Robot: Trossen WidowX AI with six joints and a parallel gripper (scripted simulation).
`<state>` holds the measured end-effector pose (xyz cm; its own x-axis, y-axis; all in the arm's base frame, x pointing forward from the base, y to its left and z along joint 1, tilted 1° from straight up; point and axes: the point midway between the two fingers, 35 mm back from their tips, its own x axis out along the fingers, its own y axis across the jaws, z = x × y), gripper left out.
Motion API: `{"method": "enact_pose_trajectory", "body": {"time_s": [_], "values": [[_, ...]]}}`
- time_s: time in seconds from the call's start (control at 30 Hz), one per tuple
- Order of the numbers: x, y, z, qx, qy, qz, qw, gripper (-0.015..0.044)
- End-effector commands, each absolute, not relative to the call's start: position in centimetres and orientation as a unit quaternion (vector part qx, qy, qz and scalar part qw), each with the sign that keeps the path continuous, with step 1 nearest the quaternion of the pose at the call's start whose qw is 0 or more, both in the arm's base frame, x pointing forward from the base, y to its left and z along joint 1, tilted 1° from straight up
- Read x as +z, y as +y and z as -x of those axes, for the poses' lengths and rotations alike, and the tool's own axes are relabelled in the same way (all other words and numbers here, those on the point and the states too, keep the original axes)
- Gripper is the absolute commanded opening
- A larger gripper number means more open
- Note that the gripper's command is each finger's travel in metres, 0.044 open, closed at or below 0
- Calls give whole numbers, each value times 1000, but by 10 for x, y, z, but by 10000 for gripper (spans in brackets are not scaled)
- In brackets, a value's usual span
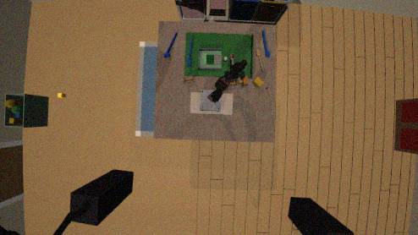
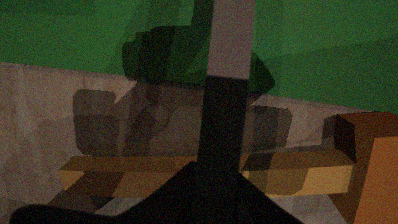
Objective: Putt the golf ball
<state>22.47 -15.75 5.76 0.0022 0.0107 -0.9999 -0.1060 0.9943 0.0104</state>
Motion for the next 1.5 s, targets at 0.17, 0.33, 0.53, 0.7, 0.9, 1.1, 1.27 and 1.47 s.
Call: {"method": "enact_pose_trajectory", "body": {"time_s": [0.17, 0.33, 0.53, 0.7, 0.9, 1.1, 1.27, 1.47], "values": [[80, -153, -223, 33, 702, 31, 711, 0], [105, -153, -222, 33, 702, 31, 711, 0], [109, -153, -222, 36, 704, 31, 708, 0], [109, -153, -222, 36, 704, 31, 708, 0], [109, -153, -222, 36, 704, 31, 708, 0], [109, -153, -222, 36, 704, 31, 708, 0], [109, -153, -222, 36, 704, 31, 708, 0], [109, -153, -222, 36, 704, 31, 708, 0]]}}
